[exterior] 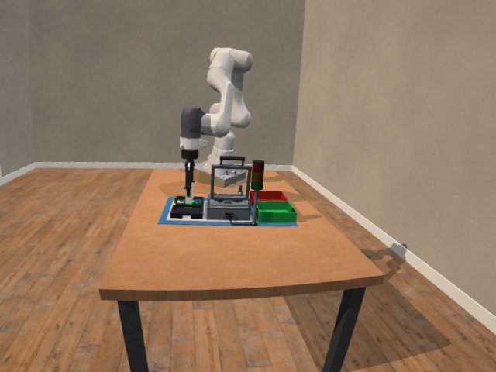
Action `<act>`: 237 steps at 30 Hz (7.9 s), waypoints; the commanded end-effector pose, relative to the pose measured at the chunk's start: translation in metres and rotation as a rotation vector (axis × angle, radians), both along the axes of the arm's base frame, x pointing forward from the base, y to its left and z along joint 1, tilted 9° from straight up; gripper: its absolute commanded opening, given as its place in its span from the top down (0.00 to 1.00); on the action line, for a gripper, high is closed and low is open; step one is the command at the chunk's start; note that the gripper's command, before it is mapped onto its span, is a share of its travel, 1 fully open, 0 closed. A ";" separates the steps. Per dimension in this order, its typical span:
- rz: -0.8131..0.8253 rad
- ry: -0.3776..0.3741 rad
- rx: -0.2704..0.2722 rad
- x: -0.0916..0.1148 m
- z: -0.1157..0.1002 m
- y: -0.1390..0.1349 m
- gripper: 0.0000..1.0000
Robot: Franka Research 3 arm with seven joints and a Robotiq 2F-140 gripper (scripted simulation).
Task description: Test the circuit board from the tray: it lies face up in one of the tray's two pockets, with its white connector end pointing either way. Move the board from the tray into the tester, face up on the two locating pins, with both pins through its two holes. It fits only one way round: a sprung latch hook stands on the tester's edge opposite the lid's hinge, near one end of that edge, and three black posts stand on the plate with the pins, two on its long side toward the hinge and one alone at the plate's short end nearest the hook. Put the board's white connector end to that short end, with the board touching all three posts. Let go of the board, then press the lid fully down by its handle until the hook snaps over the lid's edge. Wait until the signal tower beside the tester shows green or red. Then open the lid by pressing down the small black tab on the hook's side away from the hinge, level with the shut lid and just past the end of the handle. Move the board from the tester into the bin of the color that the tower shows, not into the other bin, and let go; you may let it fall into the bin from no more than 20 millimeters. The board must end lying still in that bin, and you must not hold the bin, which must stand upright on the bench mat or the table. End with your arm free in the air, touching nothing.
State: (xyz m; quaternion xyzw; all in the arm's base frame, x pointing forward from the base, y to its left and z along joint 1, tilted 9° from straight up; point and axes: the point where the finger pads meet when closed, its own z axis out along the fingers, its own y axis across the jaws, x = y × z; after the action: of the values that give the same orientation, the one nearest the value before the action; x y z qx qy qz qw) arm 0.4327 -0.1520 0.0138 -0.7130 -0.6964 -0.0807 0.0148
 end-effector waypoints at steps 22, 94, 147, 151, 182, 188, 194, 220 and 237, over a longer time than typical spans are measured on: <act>0.003 0.000 0.000 -0.001 0.000 -0.001 0.42; 0.003 0.000 0.000 0.001 -0.015 0.001 0.42; 0.003 0.000 0.000 0.002 -0.015 0.002 0.49; 0.003 0.000 0.000 0.002 -0.015 0.002 0.49; 0.003 0.000 0.000 0.002 -0.015 0.002 0.53; 0.003 0.000 0.000 0.002 -0.015 0.002 0.53; 0.003 0.000 0.000 0.002 -0.015 0.002 0.54; 0.003 0.000 0.000 0.002 -0.015 0.002 0.54; 0.003 0.000 0.000 0.001 -0.008 0.001 0.54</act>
State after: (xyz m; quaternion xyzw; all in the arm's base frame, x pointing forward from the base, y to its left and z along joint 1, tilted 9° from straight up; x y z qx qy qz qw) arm 0.4340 -0.1500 0.0033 -0.7120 -0.6974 -0.0810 0.0152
